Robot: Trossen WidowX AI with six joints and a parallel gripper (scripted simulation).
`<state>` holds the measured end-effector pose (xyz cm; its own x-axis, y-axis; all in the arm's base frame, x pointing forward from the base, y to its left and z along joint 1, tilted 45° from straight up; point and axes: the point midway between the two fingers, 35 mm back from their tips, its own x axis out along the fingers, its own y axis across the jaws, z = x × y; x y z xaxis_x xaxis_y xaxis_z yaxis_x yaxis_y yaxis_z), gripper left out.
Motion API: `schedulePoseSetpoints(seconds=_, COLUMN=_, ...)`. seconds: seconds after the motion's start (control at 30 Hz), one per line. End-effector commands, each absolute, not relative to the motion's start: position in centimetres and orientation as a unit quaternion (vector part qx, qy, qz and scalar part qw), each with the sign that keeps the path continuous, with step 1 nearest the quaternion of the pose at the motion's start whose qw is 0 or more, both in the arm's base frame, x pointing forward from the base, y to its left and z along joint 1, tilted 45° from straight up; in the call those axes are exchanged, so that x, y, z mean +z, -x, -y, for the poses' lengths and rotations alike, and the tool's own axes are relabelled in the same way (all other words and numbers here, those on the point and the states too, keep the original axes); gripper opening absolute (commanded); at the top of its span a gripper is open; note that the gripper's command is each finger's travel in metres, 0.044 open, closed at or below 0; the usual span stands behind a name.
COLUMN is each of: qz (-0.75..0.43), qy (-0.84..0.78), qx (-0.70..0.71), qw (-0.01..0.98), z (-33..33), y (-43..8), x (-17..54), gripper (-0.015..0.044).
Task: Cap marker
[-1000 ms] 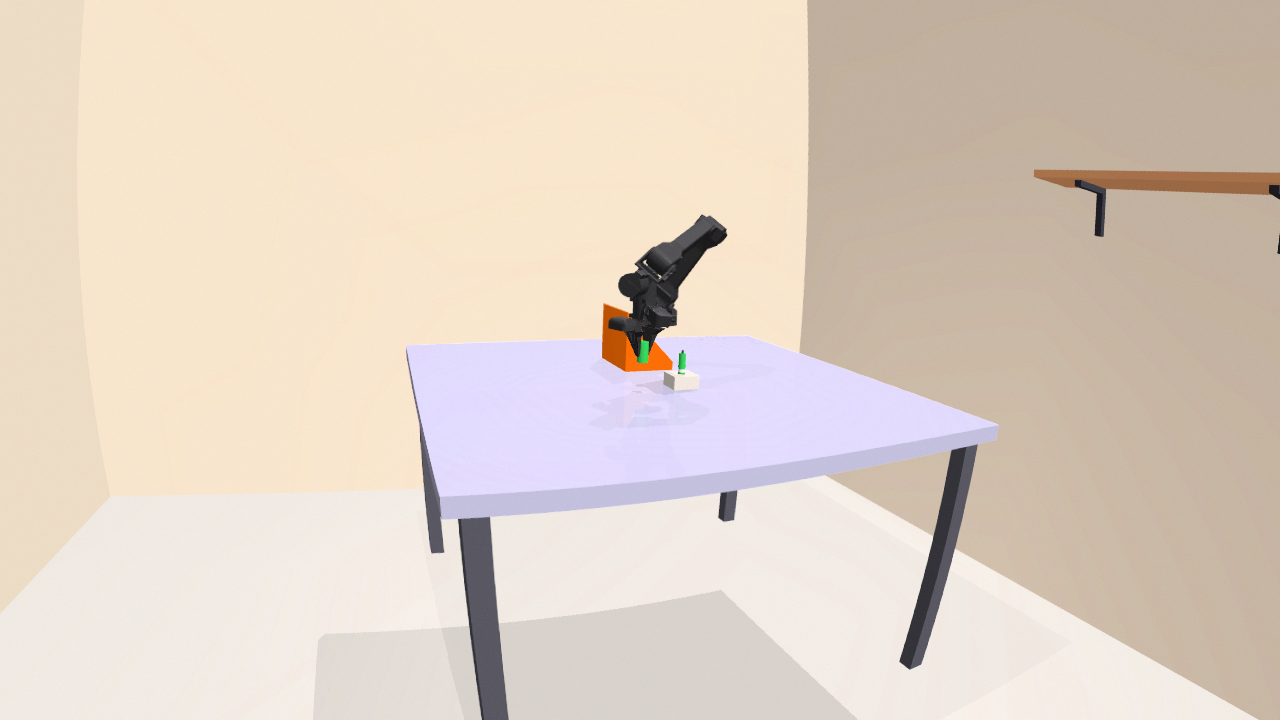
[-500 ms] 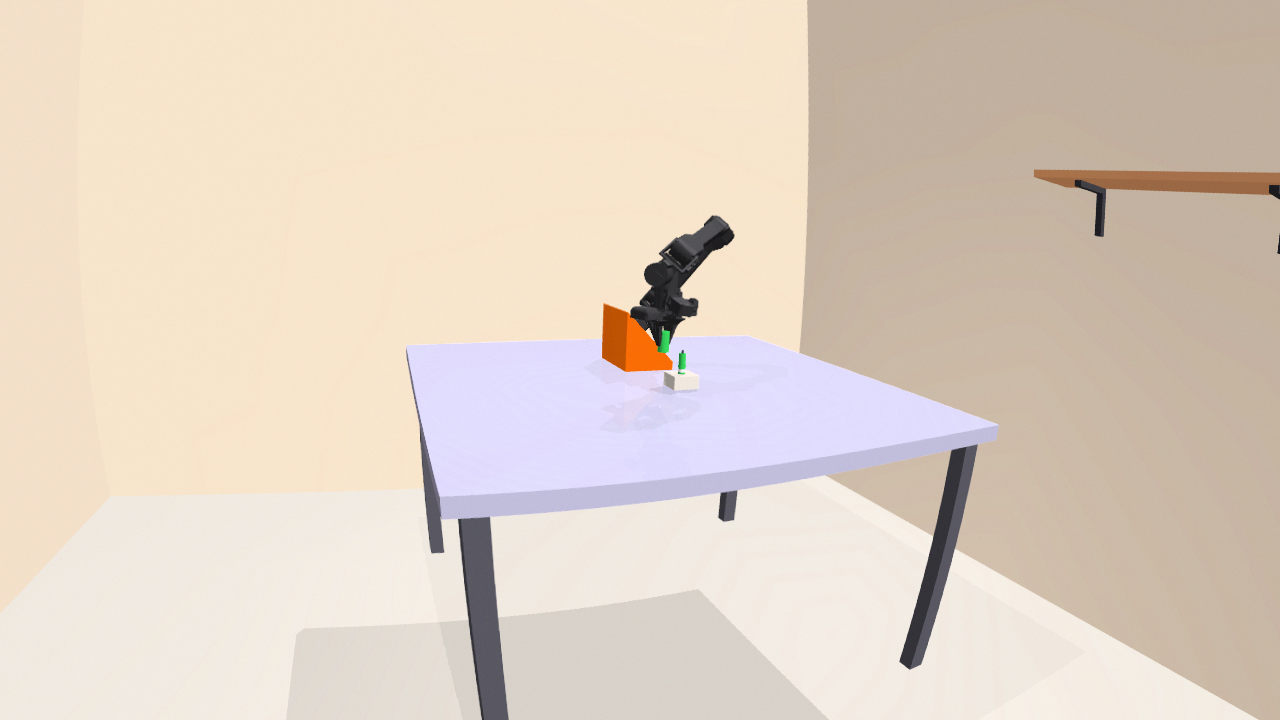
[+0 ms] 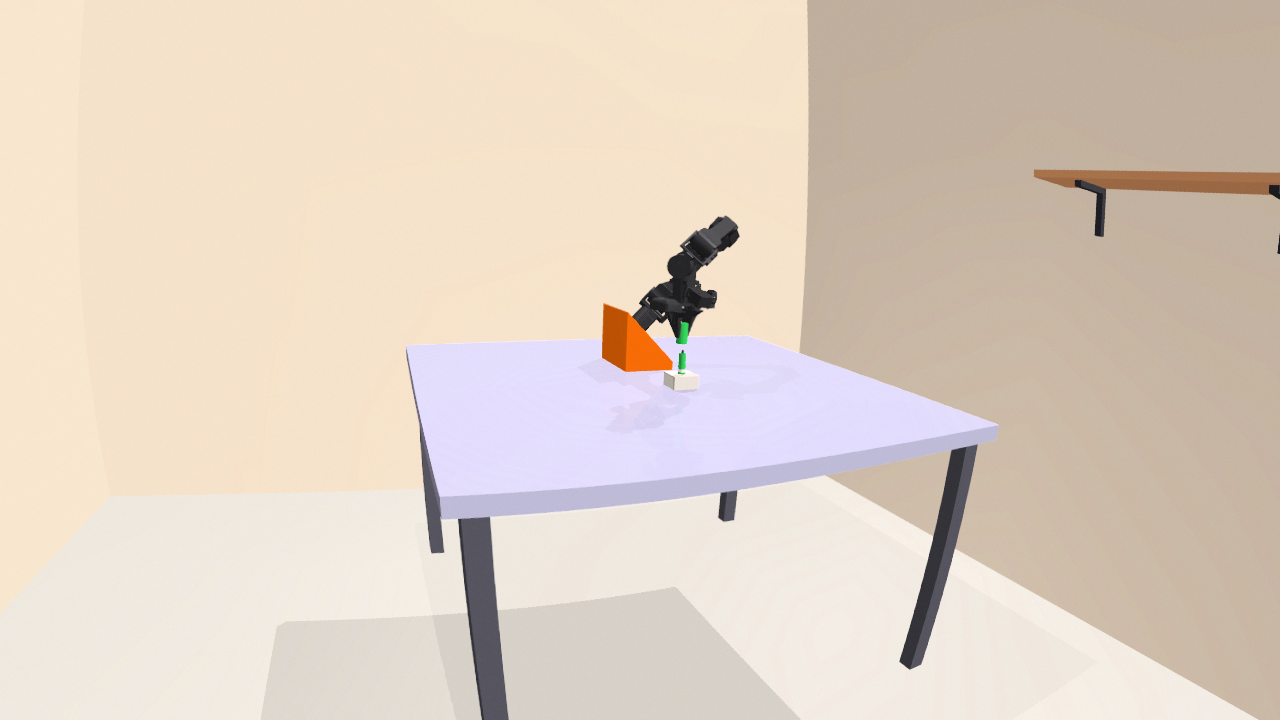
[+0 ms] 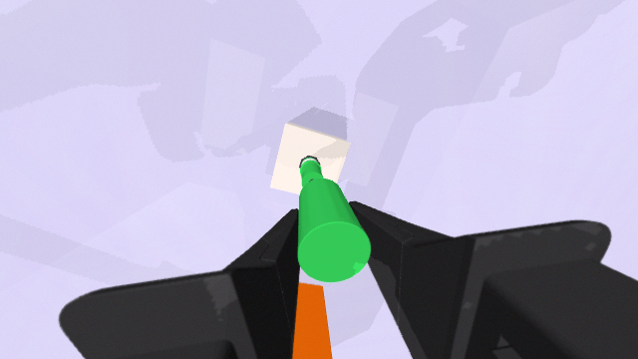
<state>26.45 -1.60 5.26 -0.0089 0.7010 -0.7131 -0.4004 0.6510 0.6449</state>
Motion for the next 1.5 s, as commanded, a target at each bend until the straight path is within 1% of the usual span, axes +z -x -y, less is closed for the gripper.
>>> schedulePoseSetpoints(seconds=0.0, qz=-0.587, qy=-0.13, qx=0.396, qw=0.694, z=1.3, y=-26.5, x=5.5, gripper=0.0)
schedulePoseSetpoints(seconds=1.47, qz=-0.587, qy=-0.131, qx=0.397, qw=0.694, z=-2.9, y=-26.5, x=1.4, gripper=0.0)
